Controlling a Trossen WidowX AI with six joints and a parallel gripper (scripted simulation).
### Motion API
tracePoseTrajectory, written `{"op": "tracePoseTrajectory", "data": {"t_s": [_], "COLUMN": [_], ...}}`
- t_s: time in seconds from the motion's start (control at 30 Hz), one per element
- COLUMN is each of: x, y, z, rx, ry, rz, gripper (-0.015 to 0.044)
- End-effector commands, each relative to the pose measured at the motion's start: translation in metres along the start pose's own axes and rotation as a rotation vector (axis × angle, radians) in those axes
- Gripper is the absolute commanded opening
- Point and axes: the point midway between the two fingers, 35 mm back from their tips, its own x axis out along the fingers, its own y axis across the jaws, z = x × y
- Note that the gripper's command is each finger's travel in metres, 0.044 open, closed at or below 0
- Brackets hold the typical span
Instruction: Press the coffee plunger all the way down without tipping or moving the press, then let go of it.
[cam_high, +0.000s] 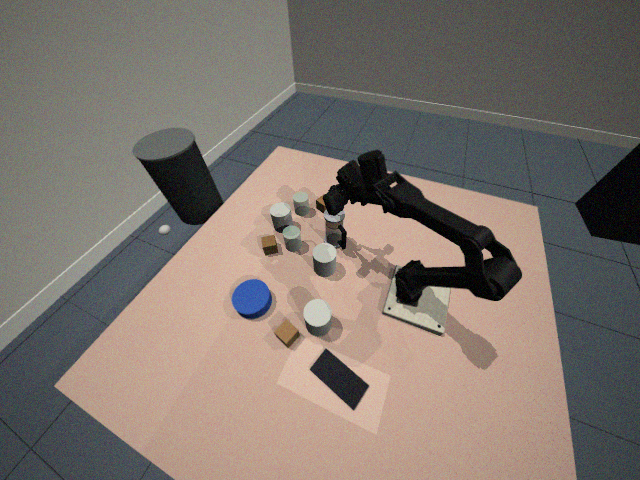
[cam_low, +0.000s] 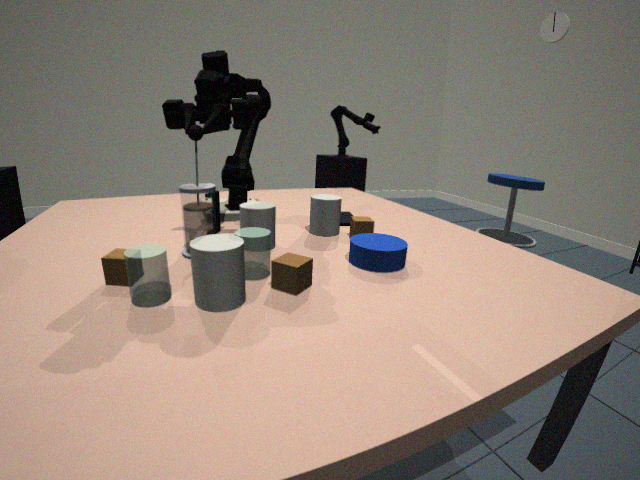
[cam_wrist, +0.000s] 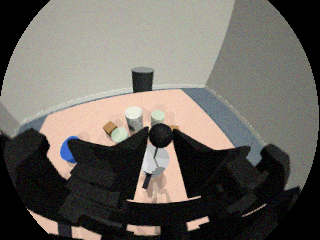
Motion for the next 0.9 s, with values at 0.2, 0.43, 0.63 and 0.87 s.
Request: {"op": "tracePoseTrajectory", "data": {"t_s": [0.2, 0.43, 0.63, 0.87], "x": [0.013, 0.02, 0.025, 0.031], "y": [0.0, 0.0, 0.0, 0.0], "z": [-0.025, -0.035, -0.043, -0.053], "rx": [0.007, 0.007, 0.007, 0.007], "ry": [0.037, 0.037, 0.037, 0.037], "rz": [-0.003, -0.002, -0.002, -0.002], "gripper": [0.0129, 0.0129, 0.0129, 0.0129]}}
